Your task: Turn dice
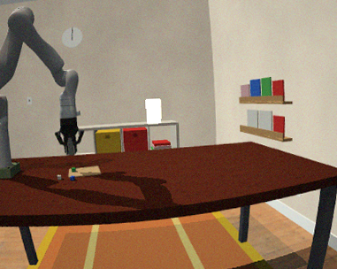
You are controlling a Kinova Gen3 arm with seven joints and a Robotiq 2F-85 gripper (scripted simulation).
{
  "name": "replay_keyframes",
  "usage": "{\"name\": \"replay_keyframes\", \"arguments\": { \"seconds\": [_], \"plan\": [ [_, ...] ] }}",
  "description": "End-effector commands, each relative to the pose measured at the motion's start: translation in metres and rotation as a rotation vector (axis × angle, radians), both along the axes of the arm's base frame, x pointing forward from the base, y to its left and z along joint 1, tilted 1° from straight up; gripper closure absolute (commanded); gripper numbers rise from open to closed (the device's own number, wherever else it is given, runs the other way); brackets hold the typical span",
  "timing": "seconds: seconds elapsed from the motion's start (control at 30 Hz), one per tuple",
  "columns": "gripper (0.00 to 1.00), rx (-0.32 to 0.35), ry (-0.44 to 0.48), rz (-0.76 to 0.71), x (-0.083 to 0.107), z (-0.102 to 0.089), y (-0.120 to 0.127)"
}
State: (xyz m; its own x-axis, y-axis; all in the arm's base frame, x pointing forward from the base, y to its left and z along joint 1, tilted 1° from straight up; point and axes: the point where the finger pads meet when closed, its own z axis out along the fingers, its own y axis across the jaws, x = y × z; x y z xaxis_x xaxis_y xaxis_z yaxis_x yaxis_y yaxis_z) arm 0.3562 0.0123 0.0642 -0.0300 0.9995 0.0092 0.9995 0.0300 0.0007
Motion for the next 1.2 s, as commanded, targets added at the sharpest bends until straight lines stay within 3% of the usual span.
{"name": "replay_keyframes", "arguments": {
  "seconds": [0.0,0.17,0.2,1.17],
  "plan": [
    [0.69,-0.007,-0.016,-0.012,0.0048,0.0112,-0.0056],
    [0.69,-0.007,-0.016,-0.012,0.0047,0.0144,-0.0056],
    [0.00,-0.007,-0.016,-0.012,0.0047,0.0144,-0.0056],
    [0.00,-0.007,-0.014,-0.066,0.0033,0.0130,-0.0101]
  ]
}}
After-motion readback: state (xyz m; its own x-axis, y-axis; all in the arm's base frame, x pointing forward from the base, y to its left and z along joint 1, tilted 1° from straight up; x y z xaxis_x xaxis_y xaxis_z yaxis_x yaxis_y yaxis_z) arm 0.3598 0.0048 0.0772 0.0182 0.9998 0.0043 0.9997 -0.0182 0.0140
